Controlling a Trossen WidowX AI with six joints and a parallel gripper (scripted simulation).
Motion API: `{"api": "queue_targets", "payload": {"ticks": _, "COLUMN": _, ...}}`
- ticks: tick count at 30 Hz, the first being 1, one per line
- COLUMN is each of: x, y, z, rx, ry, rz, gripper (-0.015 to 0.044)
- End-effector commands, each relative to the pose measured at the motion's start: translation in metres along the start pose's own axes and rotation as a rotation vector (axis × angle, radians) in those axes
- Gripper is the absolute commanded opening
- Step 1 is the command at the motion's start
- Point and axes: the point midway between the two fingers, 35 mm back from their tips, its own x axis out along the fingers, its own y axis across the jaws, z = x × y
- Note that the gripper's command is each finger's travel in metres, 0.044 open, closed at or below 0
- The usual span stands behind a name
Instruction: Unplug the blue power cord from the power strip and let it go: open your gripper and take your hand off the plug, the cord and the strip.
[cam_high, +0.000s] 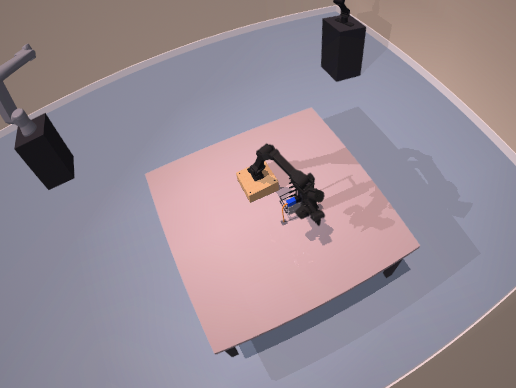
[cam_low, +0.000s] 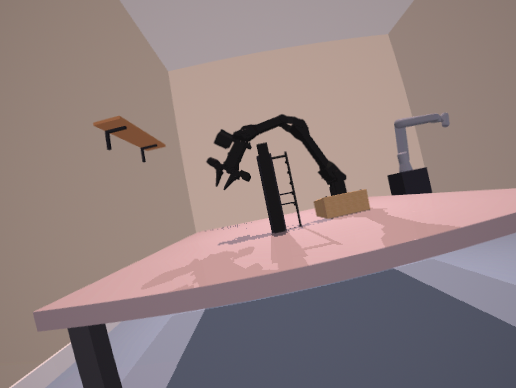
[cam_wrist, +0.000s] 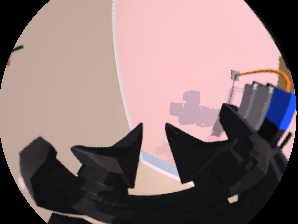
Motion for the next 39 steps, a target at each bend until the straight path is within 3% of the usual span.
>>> {"api": "queue_targets", "payload": {"ticks": 1, "x": -0.007, "y": -0.011, "z": 0.036, "rx": -0.069, "ry": -0.042, "rz": -0.058, "gripper": 0.0160}}
{"api": "queue_targets", "payload": {"ticks": 5, "x": -0.022, "y": -0.042, "z": 0.062, "rx": -0.109, "ry": -0.080, "rz": -0.184, "gripper": 0.0160}}
{"api": "queue_targets", "payload": {"ticks": 15, "x": -0.101, "y": -0.135, "z": 0.110, "rx": -0.106, "ry": -0.101, "rz": -0.616, "gripper": 0.0160}}
{"api": "queue_targets", "payload": {"ticks": 39, "x": -0.100, "y": -0.139, "z": 0.088, "rx": -0.105, "ry": -0.099, "rz": -0.623, "gripper": 0.0160}}
